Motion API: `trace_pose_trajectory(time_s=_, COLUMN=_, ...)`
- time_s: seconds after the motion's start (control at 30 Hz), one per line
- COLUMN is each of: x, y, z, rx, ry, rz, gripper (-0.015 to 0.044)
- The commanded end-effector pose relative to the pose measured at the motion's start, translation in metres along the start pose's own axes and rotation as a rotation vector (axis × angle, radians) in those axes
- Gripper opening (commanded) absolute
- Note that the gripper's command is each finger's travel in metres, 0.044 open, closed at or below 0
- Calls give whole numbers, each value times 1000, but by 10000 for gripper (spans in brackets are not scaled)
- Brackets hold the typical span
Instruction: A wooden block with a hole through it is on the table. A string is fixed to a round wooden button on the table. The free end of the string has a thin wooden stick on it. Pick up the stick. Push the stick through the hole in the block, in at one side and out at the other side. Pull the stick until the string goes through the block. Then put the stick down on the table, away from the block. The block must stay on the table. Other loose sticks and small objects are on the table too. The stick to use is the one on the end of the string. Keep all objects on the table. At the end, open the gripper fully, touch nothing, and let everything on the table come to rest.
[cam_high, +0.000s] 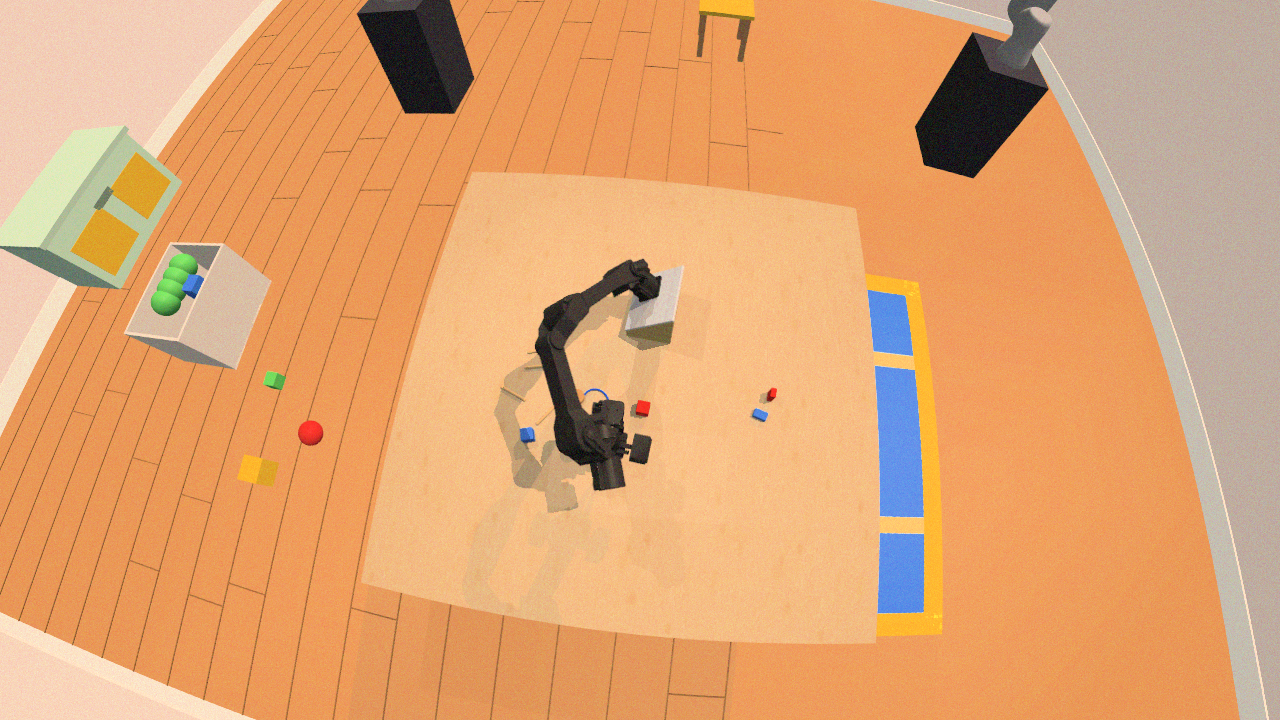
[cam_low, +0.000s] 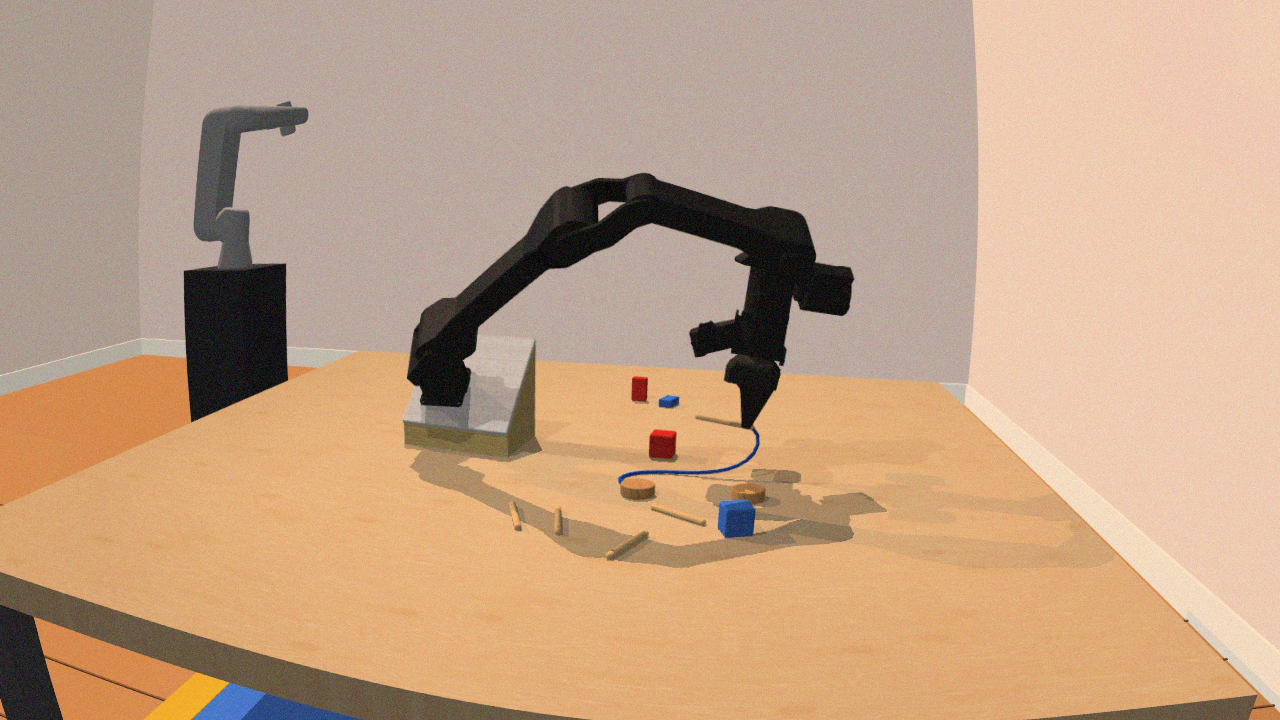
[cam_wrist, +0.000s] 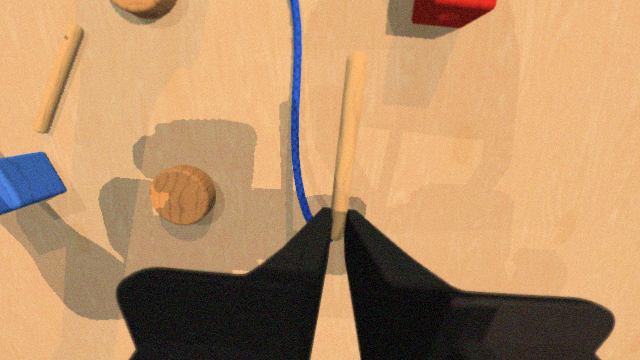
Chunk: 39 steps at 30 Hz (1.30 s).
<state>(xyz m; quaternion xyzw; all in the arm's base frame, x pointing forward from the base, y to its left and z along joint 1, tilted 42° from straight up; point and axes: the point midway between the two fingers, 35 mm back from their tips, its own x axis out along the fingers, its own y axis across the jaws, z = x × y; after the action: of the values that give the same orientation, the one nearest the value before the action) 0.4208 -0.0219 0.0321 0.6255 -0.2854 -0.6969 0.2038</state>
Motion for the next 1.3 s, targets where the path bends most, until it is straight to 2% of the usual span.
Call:
trace_pose_trajectory(time_s=0.0, x=0, y=-1, z=-5, rx=-4, ry=8, rz=4, gripper=0)
trace_pose_trajectory(time_s=1.27, x=-4, y=-7, z=-50, rx=-5, ry=101, rz=11, gripper=0)
